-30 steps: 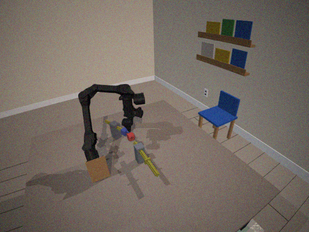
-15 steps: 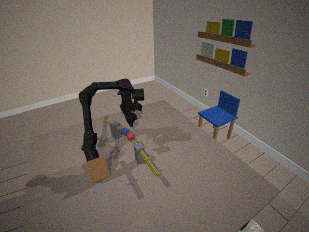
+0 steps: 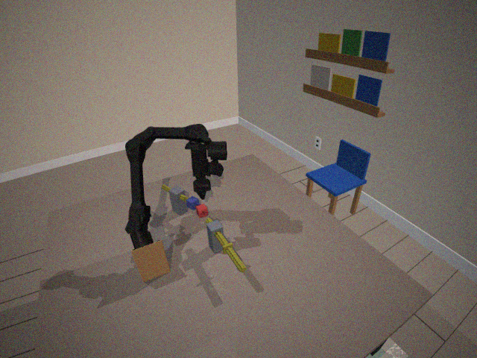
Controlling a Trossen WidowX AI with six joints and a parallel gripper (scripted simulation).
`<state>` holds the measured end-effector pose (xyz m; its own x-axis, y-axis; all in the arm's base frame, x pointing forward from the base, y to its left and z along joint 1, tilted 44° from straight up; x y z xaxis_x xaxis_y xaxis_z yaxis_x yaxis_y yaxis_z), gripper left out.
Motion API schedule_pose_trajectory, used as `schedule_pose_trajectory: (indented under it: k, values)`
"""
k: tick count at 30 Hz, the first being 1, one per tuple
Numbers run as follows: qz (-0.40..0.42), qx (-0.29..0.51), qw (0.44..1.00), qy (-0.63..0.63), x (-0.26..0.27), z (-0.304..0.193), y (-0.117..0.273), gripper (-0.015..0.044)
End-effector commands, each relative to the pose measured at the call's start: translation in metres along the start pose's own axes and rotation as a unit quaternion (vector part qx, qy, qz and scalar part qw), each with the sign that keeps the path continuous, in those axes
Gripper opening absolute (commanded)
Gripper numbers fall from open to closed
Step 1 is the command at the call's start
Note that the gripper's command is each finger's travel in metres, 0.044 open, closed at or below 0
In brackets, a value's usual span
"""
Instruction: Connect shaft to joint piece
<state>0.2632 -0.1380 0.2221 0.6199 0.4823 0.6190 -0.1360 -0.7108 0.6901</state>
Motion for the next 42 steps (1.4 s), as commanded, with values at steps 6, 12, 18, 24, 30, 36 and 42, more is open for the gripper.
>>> schedule_pose_trajectory:
  k: [6, 12, 18, 24, 30, 36, 42]
  values:
    - [0.031, 0.037, 0.988, -0.149, -0.023, 0.017, -0.013, 0.044]
    - [0.047, 0.062, 0.967, -0.244, -0.038, 0.027, -0.021, 0.044]
    - [0.06, 0.087, 0.936, -0.337, -0.054, 0.036, -0.029, 0.044]
    - [0.072, 0.114, 0.895, -0.425, -0.07, 0.043, -0.038, 0.044]
    - [0.08, 0.141, 0.845, -0.509, -0.086, 0.049, -0.047, 0.044]
    - [0.084, 0.163, 0.802, -0.569, -0.098, 0.053, -0.054, 0.044]
    - [0.084, 0.163, 0.802, -0.569, -0.098, 0.053, -0.054, 0.044]
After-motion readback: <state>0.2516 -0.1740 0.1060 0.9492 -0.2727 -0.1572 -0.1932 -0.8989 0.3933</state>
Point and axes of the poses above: the point midway between the two fingers, 35 mm back from their tips, its own y axis back along the fingers, its own x axis across the jaws, z = x × y, the point moved 10 cm from there along y, back along the fingers, and after that the axes turned 13 degrees about -y, right-handed, at the moved point
